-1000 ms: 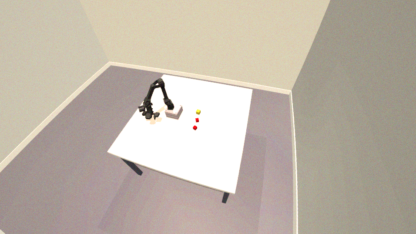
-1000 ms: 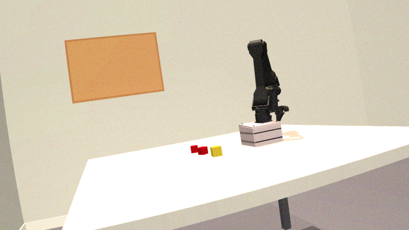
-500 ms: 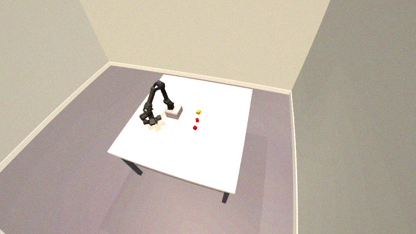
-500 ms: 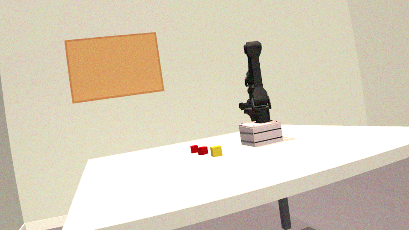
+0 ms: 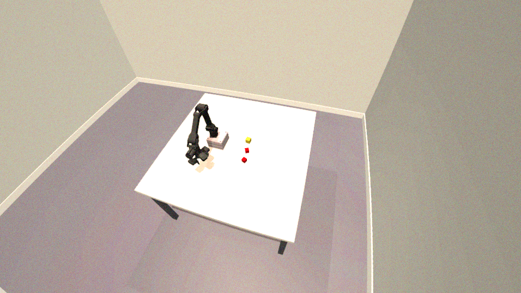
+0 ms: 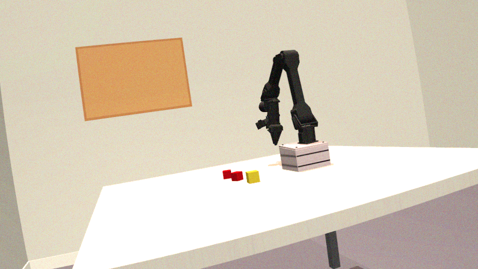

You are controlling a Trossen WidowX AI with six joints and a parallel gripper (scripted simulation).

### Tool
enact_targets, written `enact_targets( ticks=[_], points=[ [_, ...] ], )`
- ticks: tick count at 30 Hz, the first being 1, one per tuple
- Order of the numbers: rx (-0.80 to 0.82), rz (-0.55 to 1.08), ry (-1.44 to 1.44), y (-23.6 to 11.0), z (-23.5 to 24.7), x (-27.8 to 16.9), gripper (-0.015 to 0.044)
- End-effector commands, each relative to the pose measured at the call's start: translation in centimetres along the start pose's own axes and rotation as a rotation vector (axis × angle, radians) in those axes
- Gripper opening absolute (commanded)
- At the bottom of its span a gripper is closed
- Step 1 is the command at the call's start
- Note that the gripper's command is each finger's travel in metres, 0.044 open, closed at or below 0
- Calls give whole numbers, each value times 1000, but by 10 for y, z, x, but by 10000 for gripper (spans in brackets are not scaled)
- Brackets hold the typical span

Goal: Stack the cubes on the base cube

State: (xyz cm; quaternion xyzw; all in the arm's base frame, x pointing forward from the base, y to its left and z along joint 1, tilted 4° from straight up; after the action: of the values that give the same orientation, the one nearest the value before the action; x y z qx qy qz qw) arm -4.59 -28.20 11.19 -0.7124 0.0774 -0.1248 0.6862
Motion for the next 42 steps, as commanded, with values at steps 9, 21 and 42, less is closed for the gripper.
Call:
enact_targets(
  ticks=[9, 21, 42],
  points=[
    [30, -4, -427, -8, 6, 95, 265],
    [60, -13, -875, -17, 49, 192, 265],
    [108, -33, -1529, -33, 169, 302, 265]
  ],
)
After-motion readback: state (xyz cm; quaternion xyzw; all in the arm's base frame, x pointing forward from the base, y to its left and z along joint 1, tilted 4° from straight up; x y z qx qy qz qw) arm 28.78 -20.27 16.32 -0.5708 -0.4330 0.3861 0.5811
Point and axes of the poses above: the point midway between the two fingers, 35 mm back from their tips, its own y axis out along the fingers, its own z axis across the jaws, x = y × z, the point moved 10 cm from there along -y, back along the fingers, and after that the axes turned 13 degrees about -y, right-handed, at the moved point
